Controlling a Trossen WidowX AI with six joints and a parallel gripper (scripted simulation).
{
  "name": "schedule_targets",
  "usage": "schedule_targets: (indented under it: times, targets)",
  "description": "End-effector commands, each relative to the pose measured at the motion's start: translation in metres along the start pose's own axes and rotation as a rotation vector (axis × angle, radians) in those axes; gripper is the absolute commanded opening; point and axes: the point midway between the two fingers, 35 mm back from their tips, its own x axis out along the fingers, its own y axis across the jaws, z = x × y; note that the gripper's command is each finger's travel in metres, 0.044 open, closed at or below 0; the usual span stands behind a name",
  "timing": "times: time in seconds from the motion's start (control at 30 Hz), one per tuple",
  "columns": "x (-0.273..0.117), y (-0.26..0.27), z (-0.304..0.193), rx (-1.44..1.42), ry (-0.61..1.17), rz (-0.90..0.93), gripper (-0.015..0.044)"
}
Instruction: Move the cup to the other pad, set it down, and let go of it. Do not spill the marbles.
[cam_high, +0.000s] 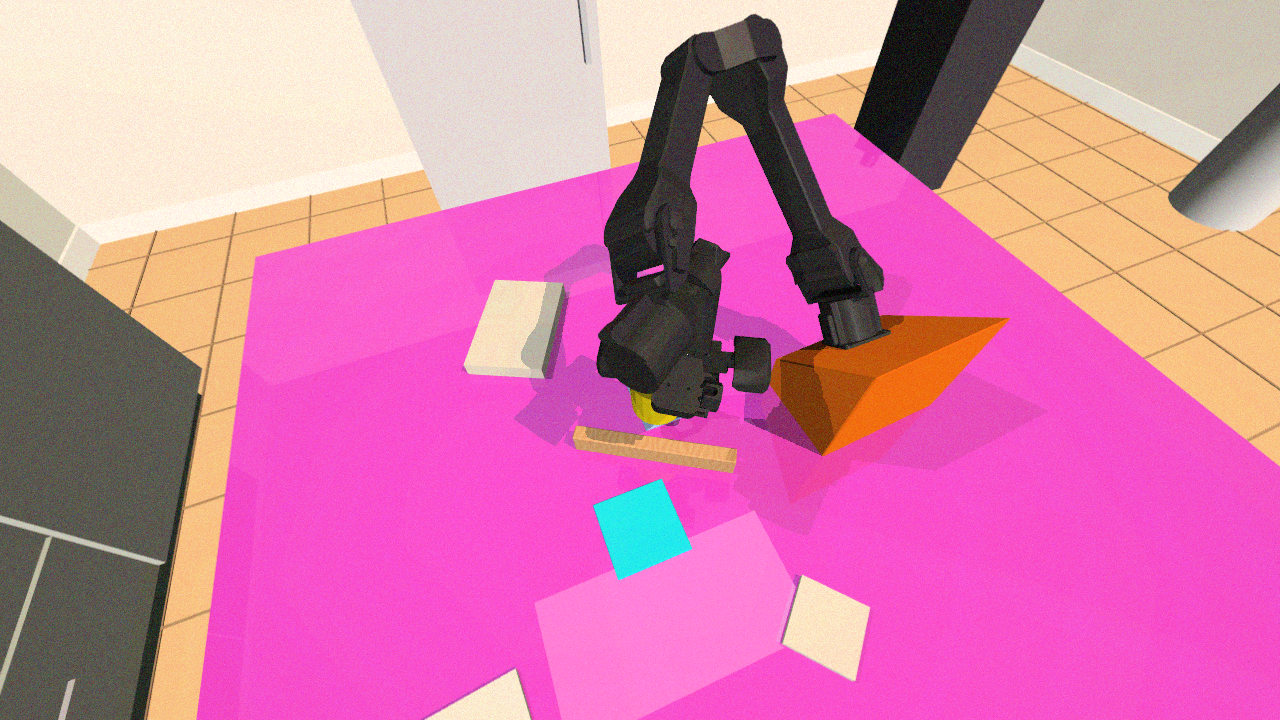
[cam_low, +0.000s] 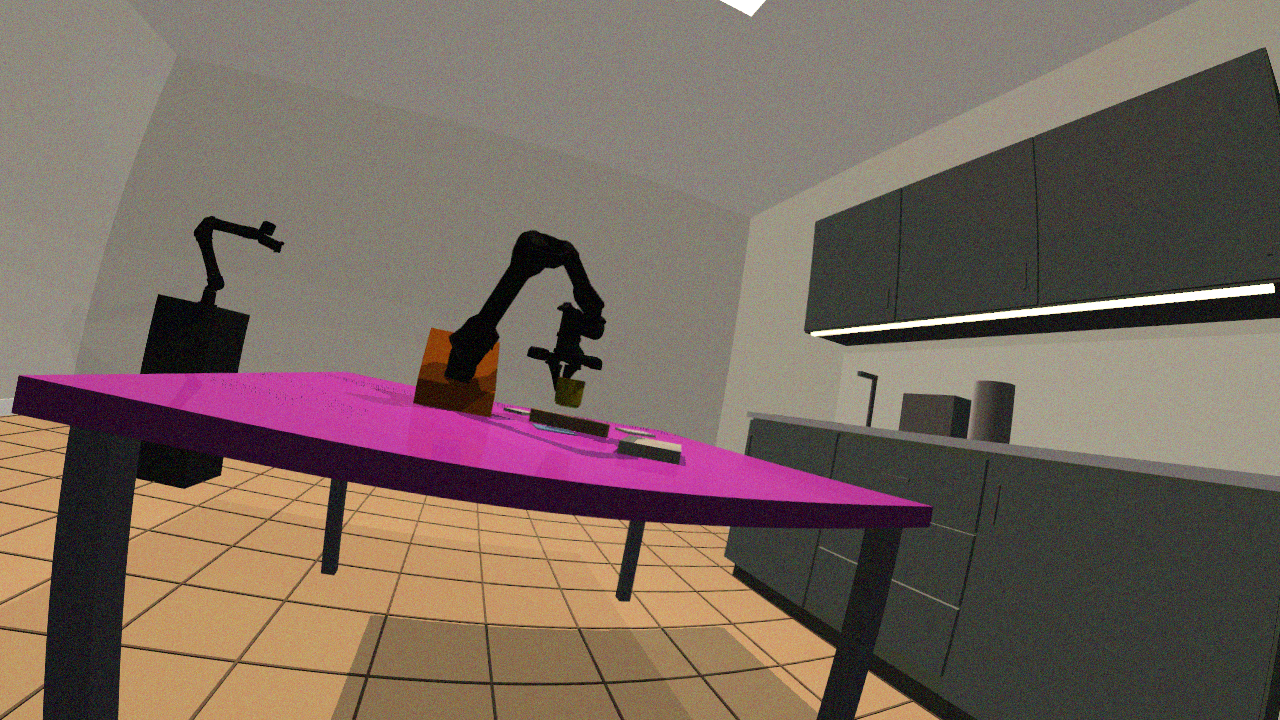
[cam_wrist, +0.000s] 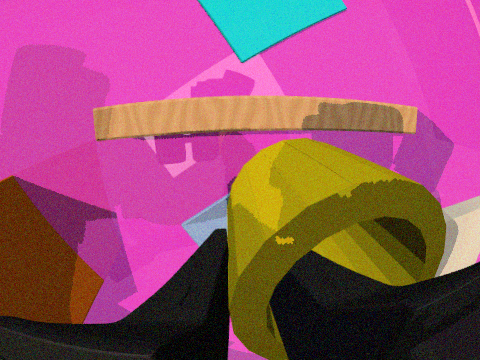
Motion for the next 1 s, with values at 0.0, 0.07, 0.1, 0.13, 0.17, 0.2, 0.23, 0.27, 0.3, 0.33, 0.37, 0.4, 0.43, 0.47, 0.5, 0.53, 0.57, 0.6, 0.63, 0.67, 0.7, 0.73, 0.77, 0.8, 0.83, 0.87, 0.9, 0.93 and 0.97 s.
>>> schedule_targets:
  times: [0.0,0.07,0.1,0.13,0.17,0.2,0.23,0.27,0.3,0.33,0.37,0.4,0.43,0.47,0.5,0.53,0.57,0.6,0.63,0.67,0.7,0.73,0.77,0.8,0.83,0.87,0.9,0.93,0.97]
  targets:
    - [-0.001,-0.001,0.009,0.011,-0.007,0.003,0.0000]
    - [-0.001,-0.001,0.013,0.011,-0.007,0.003,0.0000]
    - [-0.001,-0.001,0.014,0.011,-0.007,0.003,0.0000]
    - [-0.001,-0.001,0.016,0.011,-0.007,0.003,0.0000]
    - [-0.001,-0.001,0.018,0.011,-0.007,0.003,0.0000]
    - [-0.001,-0.001,0.020,0.011,-0.007,0.003,0.0000]
    - [-0.001,-0.001,0.022,0.012,-0.007,0.003,0.0000]
    - [-0.002,-0.001,0.023,0.012,-0.007,0.003,0.0000]
    - [-0.002,-0.001,0.025,0.012,-0.007,0.003,0.0000]
    - [-0.002,-0.001,0.027,0.012,-0.008,0.003,0.0000]
    - [-0.002,-0.001,0.029,0.012,-0.008,0.003,0.0000]
    - [-0.002,-0.001,0.030,0.012,-0.008,0.003,0.0000]
    - [-0.002,-0.002,0.032,0.012,-0.008,0.003,0.0000]
    - [-0.002,-0.002,0.034,0.012,-0.008,0.003,0.0000]
    - [-0.002,-0.002,0.036,0.012,-0.008,0.003,0.0000]
    - [-0.002,-0.002,0.038,0.012,-0.008,0.003,0.0000]
    - [-0.002,-0.002,0.039,0.012,-0.008,0.003,0.0000]
    - [-0.002,-0.002,0.041,0.012,-0.008,0.003,0.0000]
    - [-0.002,-0.002,0.043,0.012,-0.008,0.003,0.0000]
    - [-0.002,-0.002,0.045,0.012,-0.008,0.003,0.0000]
    - [-0.003,-0.002,0.046,0.012,-0.008,0.003,0.0000]
    - [-0.003,-0.002,0.048,0.013,-0.009,0.003,0.0000]
    - [-0.003,-0.002,0.050,0.013,-0.009,0.003,0.0000]
    - [-0.003,-0.002,0.052,0.013,-0.009,0.003,0.0000]
    - [-0.003,-0.002,0.054,0.013,-0.009,0.003,0.0000]
    - [-0.003,-0.002,0.055,0.013,-0.009,0.003,0.0000]
    - [-0.003,-0.002,0.057,0.013,-0.009,0.003,0.0000]
    - [-0.003,-0.002,0.059,0.013,-0.009,0.003,0.0000]
    - [-0.003,-0.002,0.061,0.013,-0.009,0.003,0.0000]
